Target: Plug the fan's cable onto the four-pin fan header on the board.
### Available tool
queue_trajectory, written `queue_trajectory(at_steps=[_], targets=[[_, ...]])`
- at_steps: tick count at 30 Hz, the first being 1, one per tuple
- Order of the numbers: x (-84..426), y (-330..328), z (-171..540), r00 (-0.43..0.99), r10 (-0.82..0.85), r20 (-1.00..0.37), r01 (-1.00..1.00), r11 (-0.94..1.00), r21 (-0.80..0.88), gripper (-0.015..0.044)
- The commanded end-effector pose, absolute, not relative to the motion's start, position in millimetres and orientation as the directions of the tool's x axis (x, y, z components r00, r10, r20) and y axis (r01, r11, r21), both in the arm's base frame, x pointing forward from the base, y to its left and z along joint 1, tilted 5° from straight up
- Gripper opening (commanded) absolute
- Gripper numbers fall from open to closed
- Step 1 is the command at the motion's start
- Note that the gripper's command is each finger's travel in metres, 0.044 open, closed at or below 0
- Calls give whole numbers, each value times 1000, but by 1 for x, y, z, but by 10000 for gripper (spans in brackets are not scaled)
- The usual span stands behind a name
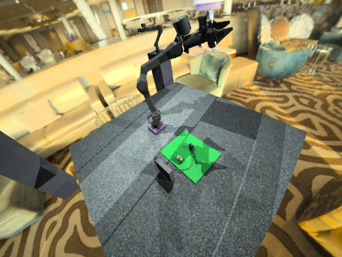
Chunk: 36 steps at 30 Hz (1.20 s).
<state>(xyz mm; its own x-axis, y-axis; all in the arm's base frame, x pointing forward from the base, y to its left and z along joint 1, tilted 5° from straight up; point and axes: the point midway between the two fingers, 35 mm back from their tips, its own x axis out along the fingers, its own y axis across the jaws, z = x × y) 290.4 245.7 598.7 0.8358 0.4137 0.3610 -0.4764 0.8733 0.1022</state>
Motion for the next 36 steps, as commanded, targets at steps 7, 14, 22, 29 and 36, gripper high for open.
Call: queue_trajectory(at_steps=[7, 14, 22, 29, 36], targets=[[366, 222, 485, 928, 370, -45, -316, 719, -618, 440], [389, 191, 424, 918, 290, -270, -370, 381, -847, 440], [399, 148, 359, 842, 184, -508, -507, -56, -860, 440], [393, 106, 306, 715, 91, -693, -609, -405, -682, 440], [372, 64, 260, 535, 17, -844, -617, -675, -405, 440]])
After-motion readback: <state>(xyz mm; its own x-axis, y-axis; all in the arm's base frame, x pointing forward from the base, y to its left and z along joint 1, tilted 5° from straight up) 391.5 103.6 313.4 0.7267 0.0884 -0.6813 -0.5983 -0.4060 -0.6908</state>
